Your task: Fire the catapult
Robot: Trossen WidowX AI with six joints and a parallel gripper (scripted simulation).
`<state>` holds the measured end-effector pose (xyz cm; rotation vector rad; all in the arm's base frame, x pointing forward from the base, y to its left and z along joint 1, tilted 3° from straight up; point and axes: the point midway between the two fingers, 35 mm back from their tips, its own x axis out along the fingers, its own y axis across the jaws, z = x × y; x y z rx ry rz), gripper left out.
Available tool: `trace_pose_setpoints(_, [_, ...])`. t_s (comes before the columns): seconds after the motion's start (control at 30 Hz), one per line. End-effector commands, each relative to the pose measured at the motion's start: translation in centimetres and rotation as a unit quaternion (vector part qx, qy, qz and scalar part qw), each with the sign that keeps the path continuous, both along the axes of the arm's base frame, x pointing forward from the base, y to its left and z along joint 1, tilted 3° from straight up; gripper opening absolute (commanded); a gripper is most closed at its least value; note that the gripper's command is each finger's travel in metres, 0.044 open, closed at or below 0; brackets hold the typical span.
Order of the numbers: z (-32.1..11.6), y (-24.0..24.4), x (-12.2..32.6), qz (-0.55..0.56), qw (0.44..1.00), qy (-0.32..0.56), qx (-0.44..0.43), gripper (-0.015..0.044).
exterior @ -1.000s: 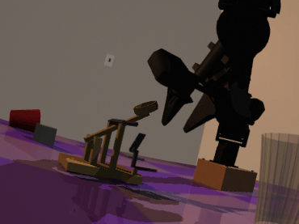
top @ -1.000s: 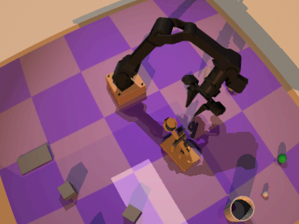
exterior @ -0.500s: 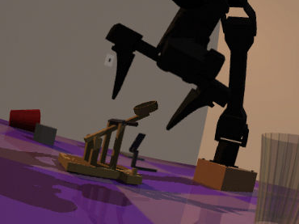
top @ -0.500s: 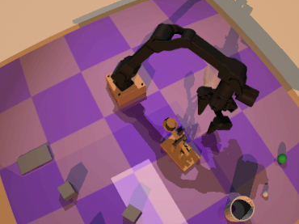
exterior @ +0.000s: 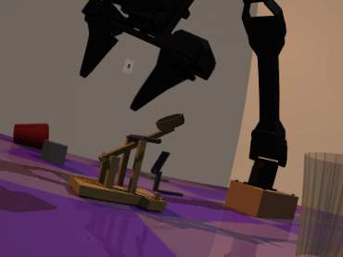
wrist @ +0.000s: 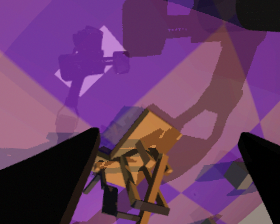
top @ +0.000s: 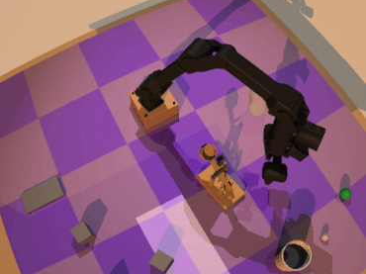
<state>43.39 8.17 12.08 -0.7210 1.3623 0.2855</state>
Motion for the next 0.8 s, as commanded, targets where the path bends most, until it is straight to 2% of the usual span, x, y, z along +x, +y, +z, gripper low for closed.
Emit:
trace_pose_setpoints(0.0, [1.0,-1.0,2.2,-0.047,0.997,-0.041,0.036,0.0440])
trace_pose_setpoints(0.4, [5.2,-5.6,7.8,-0.166,0.965,-0.156,0.133,0.0440])
trace_pose_setpoints(0.77, [9.9,-10.4,11.8,-0.250,0.908,-0.258,0.213,0.0440])
